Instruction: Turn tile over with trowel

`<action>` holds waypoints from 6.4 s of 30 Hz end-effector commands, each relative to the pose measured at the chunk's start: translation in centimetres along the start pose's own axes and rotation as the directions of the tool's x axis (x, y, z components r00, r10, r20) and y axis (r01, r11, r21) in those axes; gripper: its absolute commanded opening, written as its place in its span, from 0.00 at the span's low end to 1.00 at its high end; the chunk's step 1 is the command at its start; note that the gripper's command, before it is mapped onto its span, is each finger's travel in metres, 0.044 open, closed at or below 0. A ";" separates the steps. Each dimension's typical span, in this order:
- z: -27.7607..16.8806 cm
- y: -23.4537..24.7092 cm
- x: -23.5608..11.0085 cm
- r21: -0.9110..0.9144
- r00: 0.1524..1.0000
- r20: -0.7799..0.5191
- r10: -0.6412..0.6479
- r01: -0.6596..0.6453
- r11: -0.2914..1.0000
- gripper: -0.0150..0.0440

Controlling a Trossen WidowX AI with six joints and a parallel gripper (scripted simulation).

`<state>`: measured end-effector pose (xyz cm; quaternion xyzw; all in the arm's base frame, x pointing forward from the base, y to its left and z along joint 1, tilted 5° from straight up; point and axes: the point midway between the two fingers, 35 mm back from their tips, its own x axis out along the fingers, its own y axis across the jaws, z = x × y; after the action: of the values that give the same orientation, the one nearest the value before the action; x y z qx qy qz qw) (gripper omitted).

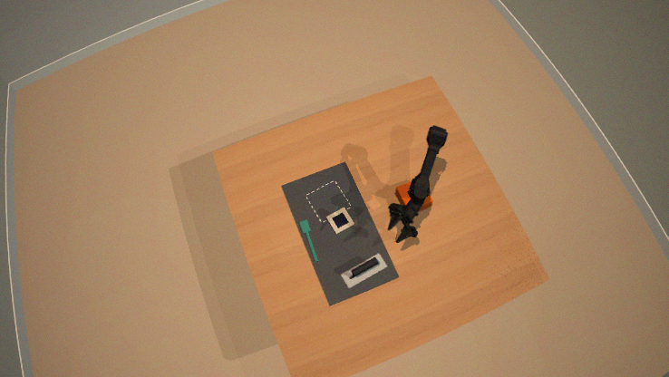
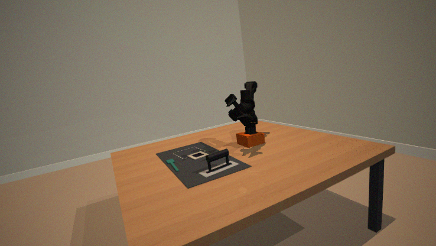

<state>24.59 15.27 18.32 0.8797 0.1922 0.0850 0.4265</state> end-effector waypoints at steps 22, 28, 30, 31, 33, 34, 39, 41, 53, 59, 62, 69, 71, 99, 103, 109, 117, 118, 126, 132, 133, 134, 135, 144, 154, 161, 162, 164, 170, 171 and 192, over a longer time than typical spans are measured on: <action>0.0 0.0 0.0 0.000 1.000 0.000 0.000 0.000 1.000 0.38; 0.0 0.0 0.0 0.000 1.000 0.000 0.000 0.000 1.000 0.25; 0.0 0.0 0.0 0.000 1.000 0.000 0.000 0.000 1.000 0.25; 0.0 0.0 0.0 0.000 1.000 0.000 0.000 0.000 1.000 0.25; 0.0 0.0 0.0 0.000 1.000 0.000 0.000 0.000 1.000 0.25; 0.0 0.0 0.0 0.000 1.000 0.000 0.000 0.000 1.000 0.25; 0.0 0.0 0.0 0.000 1.000 0.000 0.000 0.000 1.000 0.25; 0.0 0.0 0.0 0.000 1.000 0.000 0.000 0.000 1.000 0.25; 0.0 0.0 0.0 0.000 1.000 0.000 0.000 0.000 1.000 0.42; 0.0 0.0 0.0 0.000 1.000 0.000 0.000 0.000 1.000 0.42; 0.0 0.0 0.0 0.000 1.000 0.000 0.000 0.000 1.000 0.42; 0.0 0.0 0.0 0.000 1.000 0.000 0.000 0.000 1.000 0.29; 0.0 0.0 0.0 0.000 1.000 0.000 0.000 0.000 1.000 0.25; 0.3 -0.3 2.3 -0.128 0.995 0.074 -0.074 0.083 0.988 0.71; 0.5 -0.6 4.0 -0.226 0.982 0.131 -0.133 0.160 0.961 0.71; 0.8 -1.1 6.2 -0.363 0.953 0.208 -0.221 0.285 0.887 0.71; 1.7 -1.8 8.8 -0.507 0.893 0.308 -0.328 0.446 0.737 0.71; 1.8 -1.9 9.1 -0.522 0.884 0.320 -0.341 0.465 0.715 0.71; 3.0 -2.7 11.2 -0.612 0.798 0.411 -0.441 0.600 0.515 0.71; 4.0 -3.2 12.5 -0.654 0.719 0.471 -0.510 0.674 0.345 0.71; 4.2 -3.3 12.7 -0.659 0.705 0.481 -0.522 0.683 0.315 0.71; 4.4 -3.5 13.0 -0.664 0.690 0.490 -0.533 0.691 0.284 0.71; 4.6 -3.6 13.2 -0.669 0.675 0.498 -0.545 0.699 0.253 0.71; 6.4 -4.5 14.8 -0.694 0.524 0.565 -0.638 0.720 -0.023 0.71; 8.6 -5.6 15.7 -0.697 0.320 0.612 -0.724 0.651 -0.301 0.71; 10.2 -6.2 15.6 -0.696 0.153 0.623 -0.767 0.556 -0.454 0.71; 10.4 -6.3 15.5 -0.697 0.129 0.623 -0.772 0.540 -0.472 0.71; 10.8 -6.4 15.4 -0.700 0.079 0.620 -0.780 0.505 -0.505 0.71; 11.7 -6.7 14.9 -0.711 -0.031 0.608 -0.794 0.424 -0.561 0.71; 11.7 -6.7 14.9 -0.711 -0.031 0.608 -0.794 0.424 -0.561 0.71; 13.1 -8.6 14.9 -0.711 -0.031 0.608 -0.794 0.424 -0.561 0.71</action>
<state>40.38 16.81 4.33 0.0065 0.7178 -0.0083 0.6962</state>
